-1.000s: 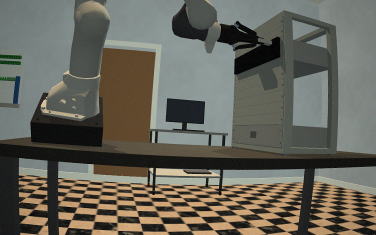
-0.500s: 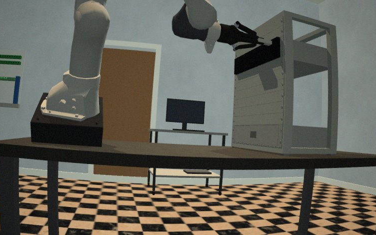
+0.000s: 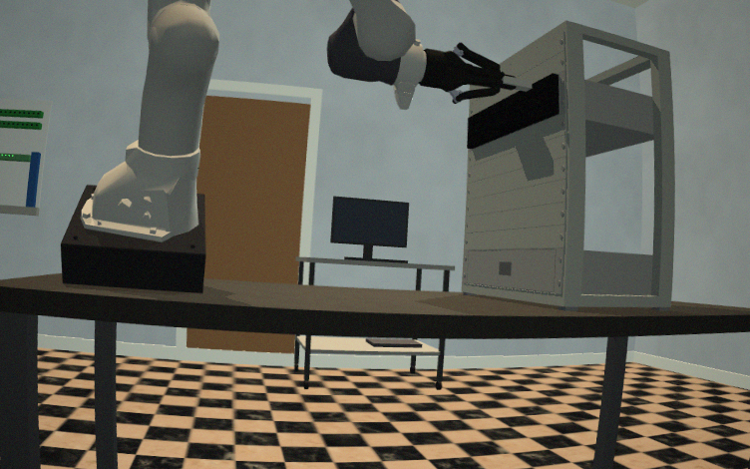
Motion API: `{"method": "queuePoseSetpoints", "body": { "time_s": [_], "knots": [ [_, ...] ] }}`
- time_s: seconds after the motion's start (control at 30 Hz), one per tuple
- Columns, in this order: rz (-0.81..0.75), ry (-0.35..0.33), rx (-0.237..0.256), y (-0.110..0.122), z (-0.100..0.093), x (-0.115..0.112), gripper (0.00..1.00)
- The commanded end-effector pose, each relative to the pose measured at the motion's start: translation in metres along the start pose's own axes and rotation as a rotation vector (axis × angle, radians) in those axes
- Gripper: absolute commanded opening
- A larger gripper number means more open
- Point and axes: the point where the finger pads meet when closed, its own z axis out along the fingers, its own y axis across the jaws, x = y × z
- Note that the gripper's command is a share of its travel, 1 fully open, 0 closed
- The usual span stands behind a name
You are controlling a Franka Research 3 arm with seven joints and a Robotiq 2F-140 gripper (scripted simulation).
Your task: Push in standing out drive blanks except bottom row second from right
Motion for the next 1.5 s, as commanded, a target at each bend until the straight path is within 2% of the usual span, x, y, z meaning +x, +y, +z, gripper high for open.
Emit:
{"method": "queuePoseSetpoints", "body": {
  "time_s": [0.0,0.13,0.33,1.47],
  "knots": [
    [0.005,-0.003,-0.024,0.007,-0.019,-0.002,0.0],
    [0.004,-0.002,-0.026,0.007,-0.04,-0.002,0.0],
    [0.005,-0.001,-0.026,0.007,-0.048,-0.003,0.0],
    [0.005,-0.001,-0.026,0.007,-0.048,-0.003,0.0]
  ]
}}
